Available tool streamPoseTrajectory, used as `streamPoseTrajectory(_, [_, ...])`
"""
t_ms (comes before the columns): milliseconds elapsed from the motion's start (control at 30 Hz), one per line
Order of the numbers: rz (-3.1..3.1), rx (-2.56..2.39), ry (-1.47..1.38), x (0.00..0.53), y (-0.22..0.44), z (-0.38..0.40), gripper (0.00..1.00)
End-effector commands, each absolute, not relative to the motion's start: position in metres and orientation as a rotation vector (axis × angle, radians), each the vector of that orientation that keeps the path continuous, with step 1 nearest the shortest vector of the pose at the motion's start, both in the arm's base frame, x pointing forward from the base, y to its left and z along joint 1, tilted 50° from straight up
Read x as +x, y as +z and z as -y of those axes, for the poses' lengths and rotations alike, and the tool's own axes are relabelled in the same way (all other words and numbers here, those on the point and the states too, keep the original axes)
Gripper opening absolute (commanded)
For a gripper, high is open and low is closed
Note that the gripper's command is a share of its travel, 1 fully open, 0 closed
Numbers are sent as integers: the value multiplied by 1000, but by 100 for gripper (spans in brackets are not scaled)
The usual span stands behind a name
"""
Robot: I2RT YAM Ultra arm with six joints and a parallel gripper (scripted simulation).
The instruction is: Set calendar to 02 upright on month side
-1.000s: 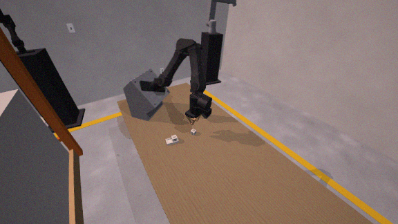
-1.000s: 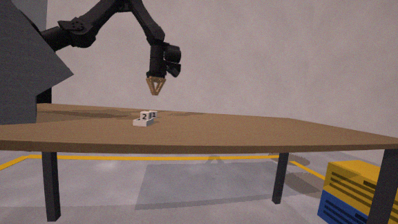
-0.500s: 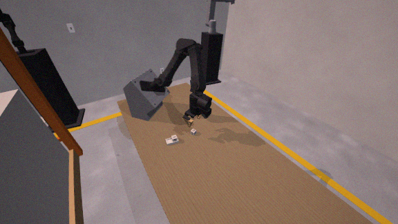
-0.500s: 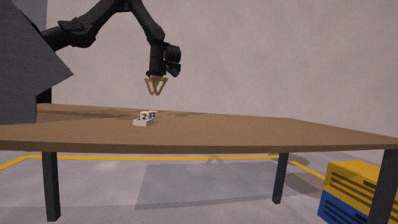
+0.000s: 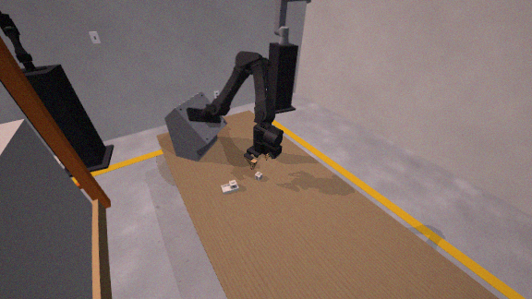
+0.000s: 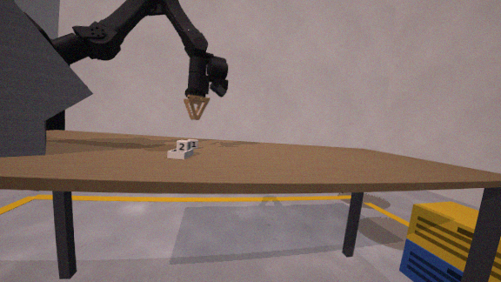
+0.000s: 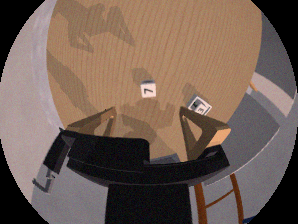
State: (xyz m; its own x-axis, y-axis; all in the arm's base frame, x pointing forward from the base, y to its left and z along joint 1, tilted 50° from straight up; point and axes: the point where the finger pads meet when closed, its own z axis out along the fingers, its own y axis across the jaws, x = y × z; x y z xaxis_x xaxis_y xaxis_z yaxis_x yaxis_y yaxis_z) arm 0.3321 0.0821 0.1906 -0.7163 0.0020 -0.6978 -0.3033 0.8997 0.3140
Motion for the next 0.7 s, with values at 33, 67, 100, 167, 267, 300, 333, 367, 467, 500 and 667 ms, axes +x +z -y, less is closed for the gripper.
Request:
streamPoseTrajectory(33, [-2341,-13,615,333,193,-81,100])
streamPoseTrajectory(67, [-2349,62,646,334,193,-81,100])
streamPoseTrajectory(100, [-2349,66,648,334,193,-81,100])
streamPoseTrajectory(167, [-2356,153,684,334,192,-81,100])
streamPoseTrajectory(267, [-2361,304,743,334,192,-81,100])
streamPoseTrajectory(300, [-2361,347,760,334,192,-81,100])
streamPoseTrajectory(333, [-2361,348,761,334,192,-81,100])
streamPoseTrajectory(367, [-2360,428,791,335,191,-81,100])
streamPoseTrajectory(467, [-2353,555,839,335,191,-81,100])
streamPoseTrajectory(500, [-2353,555,839,335,191,-81,100])
streamPoseTrajectory(667, [-2329,773,917,336,190,-82,100])
